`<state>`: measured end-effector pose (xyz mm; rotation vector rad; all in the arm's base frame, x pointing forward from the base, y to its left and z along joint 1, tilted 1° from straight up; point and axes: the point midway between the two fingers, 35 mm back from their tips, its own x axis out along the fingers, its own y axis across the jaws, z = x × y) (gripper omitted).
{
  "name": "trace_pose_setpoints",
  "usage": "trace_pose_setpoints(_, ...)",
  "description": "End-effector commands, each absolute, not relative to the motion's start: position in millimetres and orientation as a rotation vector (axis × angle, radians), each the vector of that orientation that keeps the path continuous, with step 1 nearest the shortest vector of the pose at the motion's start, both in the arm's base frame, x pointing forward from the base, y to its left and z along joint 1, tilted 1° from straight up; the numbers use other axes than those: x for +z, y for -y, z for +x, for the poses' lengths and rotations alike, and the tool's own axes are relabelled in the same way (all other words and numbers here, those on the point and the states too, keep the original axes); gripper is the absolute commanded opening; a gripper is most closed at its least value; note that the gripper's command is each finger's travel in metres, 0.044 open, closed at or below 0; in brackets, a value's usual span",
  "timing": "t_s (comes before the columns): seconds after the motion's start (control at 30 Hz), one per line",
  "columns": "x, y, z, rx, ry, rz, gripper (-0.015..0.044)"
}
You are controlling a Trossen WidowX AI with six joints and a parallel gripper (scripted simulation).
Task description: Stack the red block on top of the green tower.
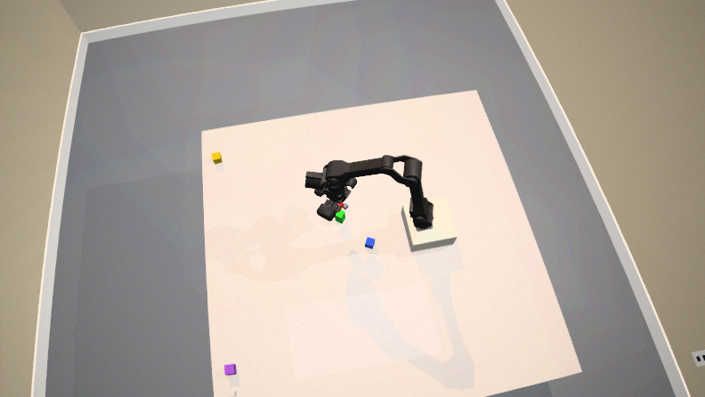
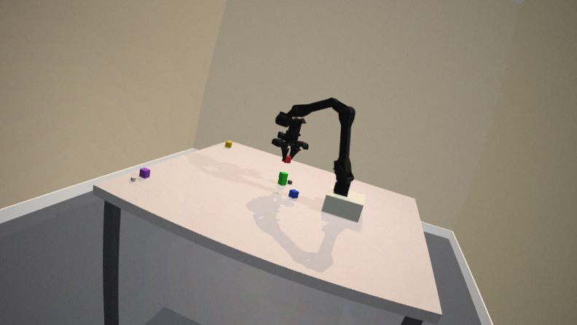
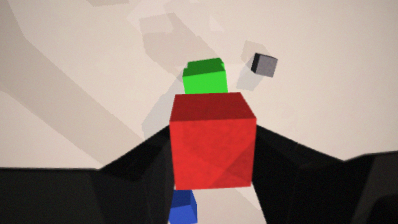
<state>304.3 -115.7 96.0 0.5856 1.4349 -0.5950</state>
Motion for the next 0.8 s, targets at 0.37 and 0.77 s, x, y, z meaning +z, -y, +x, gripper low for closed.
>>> trace_pose_setpoints(0.37, 61, 117, 302, -0.584, -1.432, 0.580, 0.0000)
trace_pose_setpoints(0.77, 41, 116, 303, -0.584, -1.432, 0.580, 0.0000)
